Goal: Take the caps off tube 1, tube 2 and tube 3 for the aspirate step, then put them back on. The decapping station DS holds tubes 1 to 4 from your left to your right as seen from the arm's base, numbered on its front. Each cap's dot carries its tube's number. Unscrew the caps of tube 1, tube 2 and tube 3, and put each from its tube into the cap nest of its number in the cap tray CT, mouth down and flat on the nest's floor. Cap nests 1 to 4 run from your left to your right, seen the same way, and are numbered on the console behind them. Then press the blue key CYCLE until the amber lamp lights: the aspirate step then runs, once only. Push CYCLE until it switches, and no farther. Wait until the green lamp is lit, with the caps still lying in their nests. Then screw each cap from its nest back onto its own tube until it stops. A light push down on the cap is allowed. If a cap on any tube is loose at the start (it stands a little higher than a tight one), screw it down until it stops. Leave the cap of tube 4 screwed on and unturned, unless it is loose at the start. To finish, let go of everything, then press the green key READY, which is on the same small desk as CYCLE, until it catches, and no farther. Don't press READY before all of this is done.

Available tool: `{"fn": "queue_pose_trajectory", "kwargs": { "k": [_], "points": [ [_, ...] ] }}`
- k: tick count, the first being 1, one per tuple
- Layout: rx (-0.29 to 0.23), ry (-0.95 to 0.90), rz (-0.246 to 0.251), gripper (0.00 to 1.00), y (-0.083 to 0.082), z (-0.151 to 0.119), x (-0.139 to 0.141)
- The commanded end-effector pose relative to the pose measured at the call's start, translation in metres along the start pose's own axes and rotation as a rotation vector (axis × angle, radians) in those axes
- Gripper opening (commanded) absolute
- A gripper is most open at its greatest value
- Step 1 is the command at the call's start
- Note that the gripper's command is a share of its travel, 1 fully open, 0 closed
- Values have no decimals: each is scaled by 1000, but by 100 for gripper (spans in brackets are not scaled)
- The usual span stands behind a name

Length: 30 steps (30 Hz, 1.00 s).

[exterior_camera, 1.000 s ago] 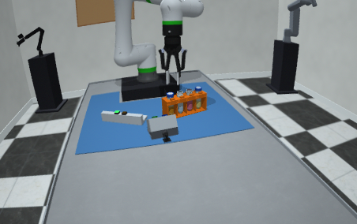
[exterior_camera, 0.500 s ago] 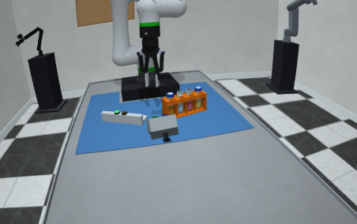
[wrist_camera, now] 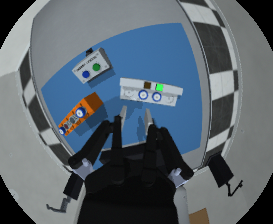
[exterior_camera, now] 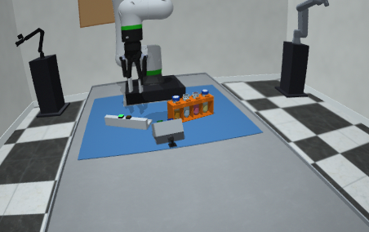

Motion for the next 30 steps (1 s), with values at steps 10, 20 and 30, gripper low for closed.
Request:
{"fn": "queue_pose_trajectory", "kwargs": {
  "k": [10,20,30],
  "points": [
    [-2,-1,2,29,10,17,20],
    [-2,-1,2,29,50,17,20],
    [-2,-1,2,29,100,17,20]
  ]
}}
Point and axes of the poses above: the point where the finger pads meet when closed, its own y axis out along the fingers, its own x axis across the jaws, z = x × y, the point moved 10 cm from there along -y, back along the fingers, and after that the axes turned 10 degrees about y, right-handed, at the moved point
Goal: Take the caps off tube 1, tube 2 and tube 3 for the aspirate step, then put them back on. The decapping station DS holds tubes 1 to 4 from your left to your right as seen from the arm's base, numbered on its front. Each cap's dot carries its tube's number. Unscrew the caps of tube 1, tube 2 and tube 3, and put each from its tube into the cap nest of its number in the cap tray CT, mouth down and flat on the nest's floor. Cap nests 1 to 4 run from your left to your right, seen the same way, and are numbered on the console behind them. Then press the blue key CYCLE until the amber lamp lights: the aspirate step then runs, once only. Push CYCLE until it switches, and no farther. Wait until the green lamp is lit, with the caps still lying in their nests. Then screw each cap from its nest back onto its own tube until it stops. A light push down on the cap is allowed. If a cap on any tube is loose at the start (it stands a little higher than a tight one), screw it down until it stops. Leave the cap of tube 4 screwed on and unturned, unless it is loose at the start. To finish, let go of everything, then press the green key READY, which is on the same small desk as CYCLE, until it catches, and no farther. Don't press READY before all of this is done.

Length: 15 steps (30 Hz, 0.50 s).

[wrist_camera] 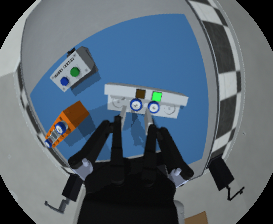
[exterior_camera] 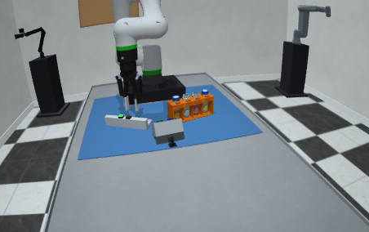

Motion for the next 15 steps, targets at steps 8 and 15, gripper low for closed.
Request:
{"fn": "queue_pose_trajectory", "kwargs": {
  "k": [8,15],
  "points": [
    [1,0,0,29,43,1,0],
    [1,0,0,29,43,1,0]
  ]
}}
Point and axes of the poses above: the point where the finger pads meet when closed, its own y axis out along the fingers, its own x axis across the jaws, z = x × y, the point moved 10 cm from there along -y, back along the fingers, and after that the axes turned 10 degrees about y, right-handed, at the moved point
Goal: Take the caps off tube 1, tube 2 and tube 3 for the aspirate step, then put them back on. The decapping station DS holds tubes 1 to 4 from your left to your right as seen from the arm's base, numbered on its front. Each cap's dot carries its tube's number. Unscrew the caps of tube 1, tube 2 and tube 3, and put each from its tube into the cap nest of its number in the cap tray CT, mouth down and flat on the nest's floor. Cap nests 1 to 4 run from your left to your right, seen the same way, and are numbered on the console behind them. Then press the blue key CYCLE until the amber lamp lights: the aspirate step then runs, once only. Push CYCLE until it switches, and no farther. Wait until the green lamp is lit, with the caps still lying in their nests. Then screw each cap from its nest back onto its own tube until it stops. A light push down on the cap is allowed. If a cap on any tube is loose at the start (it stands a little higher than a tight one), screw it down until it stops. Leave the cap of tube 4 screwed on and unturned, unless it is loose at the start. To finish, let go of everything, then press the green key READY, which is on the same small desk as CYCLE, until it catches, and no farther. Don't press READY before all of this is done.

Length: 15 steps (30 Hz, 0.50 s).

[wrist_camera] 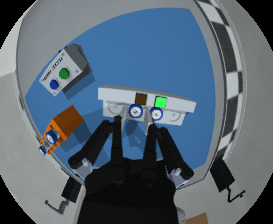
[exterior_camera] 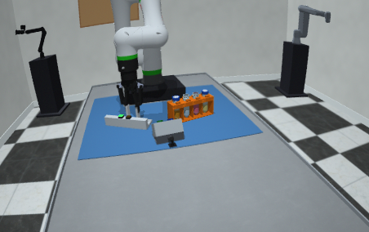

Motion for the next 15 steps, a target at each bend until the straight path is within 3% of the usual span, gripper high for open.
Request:
{"fn": "queue_pose_trajectory", "kwargs": {
  "k": [1,15],
  "points": [
    [0,0,0,29,1,0,0],
    [0,0,0,29,7,0,0]
  ]
}}
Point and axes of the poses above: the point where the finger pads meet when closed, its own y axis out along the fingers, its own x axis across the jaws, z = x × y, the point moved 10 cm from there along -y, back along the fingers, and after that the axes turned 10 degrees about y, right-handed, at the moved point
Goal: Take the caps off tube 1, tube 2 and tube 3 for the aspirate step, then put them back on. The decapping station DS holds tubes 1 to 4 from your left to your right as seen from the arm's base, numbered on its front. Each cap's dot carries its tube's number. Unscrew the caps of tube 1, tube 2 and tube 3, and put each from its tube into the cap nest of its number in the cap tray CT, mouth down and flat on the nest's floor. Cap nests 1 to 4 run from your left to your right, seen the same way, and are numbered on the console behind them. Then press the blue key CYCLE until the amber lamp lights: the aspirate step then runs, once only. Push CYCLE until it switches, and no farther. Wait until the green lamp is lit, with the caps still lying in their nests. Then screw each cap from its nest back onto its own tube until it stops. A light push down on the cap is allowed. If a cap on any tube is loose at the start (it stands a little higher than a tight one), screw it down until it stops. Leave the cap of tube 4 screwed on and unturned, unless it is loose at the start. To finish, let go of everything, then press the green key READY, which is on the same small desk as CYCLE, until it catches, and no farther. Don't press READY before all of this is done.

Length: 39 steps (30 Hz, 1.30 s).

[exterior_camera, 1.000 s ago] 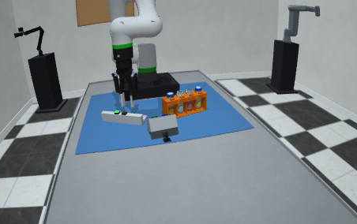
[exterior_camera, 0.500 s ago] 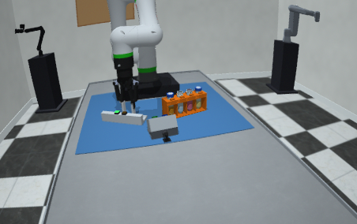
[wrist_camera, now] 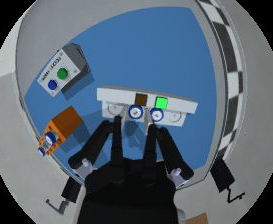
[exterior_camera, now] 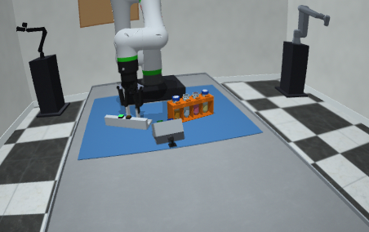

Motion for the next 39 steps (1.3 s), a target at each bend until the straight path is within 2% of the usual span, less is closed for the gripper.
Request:
{"fn": "queue_pose_trajectory", "kwargs": {
  "k": [1,12,13,27,39],
  "points": [
    [0,0,0,29,1,0,0],
    [0,0,0,29,4,0,0],
    [0,0,0,0,4,0,0],
    [0,0,0,0,4,0,0],
    [0,0,0,0,-56,0,0]
  ]
}}
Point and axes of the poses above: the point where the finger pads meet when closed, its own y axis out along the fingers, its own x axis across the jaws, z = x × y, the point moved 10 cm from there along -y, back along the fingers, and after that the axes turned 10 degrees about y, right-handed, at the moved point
